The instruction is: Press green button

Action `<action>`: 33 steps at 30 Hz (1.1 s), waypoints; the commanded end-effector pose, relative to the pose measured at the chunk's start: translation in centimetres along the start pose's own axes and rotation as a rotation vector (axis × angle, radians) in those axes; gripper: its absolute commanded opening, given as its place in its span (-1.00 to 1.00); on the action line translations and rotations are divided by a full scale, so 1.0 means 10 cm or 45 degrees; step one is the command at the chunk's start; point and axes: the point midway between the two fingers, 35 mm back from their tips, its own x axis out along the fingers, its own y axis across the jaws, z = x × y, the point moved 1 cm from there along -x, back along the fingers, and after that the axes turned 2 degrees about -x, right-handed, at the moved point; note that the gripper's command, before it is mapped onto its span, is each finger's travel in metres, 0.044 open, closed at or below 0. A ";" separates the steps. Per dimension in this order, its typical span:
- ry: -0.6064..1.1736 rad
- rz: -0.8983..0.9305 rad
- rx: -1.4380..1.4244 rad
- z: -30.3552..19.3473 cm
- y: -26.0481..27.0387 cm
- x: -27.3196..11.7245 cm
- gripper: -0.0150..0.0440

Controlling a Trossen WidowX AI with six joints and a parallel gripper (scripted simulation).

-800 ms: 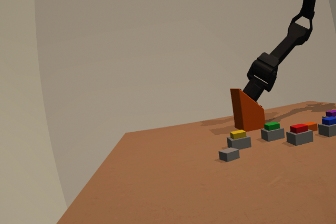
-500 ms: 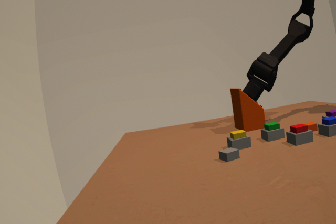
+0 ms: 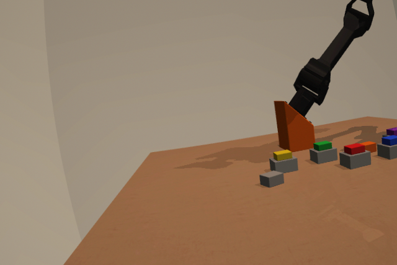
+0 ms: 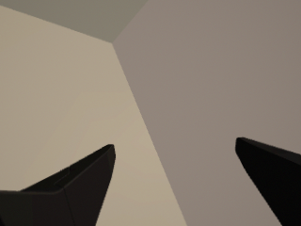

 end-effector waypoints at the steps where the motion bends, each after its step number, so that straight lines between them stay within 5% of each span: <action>1: -0.086 0.318 -0.034 0.06 0.76 0.01 0.86; 8: -0.192 1.008 -0.010 0.04 2.14 -0.46 0.86; 16: -0.093 1.949 0.174 -0.21 3.27 -1.73 0.86; 26: 0.646 3.137 0.617 -0.43 3.19 -3.55 0.86; 33: 0.696 3.179 0.638 -0.43 3.15 -3.61 0.86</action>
